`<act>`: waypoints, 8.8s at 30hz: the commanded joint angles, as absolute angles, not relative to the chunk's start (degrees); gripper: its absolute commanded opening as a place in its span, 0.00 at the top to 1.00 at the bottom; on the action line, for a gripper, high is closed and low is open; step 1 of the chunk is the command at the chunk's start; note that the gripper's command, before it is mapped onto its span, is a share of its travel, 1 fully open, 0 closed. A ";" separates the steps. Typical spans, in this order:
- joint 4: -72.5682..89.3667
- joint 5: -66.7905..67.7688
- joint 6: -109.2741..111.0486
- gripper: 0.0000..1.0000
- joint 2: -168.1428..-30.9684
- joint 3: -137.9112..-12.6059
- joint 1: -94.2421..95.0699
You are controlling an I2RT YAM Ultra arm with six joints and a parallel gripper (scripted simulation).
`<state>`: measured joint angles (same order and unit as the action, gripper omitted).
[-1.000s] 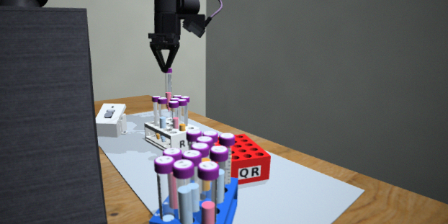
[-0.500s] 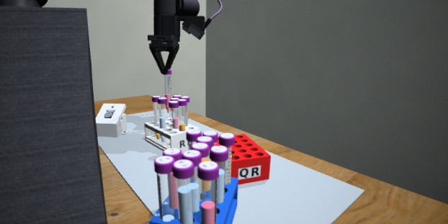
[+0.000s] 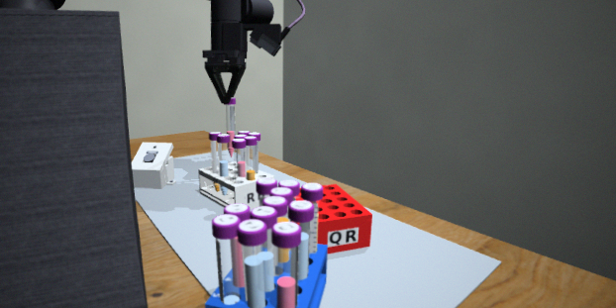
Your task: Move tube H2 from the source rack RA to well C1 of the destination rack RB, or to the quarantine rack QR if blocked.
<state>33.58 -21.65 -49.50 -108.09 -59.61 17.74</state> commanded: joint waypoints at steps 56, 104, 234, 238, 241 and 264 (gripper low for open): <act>28.60 -20.69 -51.27 1.00 -110.88 -58.13 18.81; 23.29 -20.53 -52.25 1.00 -114.03 -55.27 19.71; 36.98 -21.80 -47.86 0.70 -104.25 -60.54 15.69; 36.32 -21.89 -41.09 1.00 -106.20 -59.93 14.42; 35.39 -22.11 -34.32 1.00 -106.67 -57.09 13.18; 31.49 -22.96 -19.95 1.00 -108.01 -54.58 3.36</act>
<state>32.91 -22.39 -22.22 -109.82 -54.19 4.62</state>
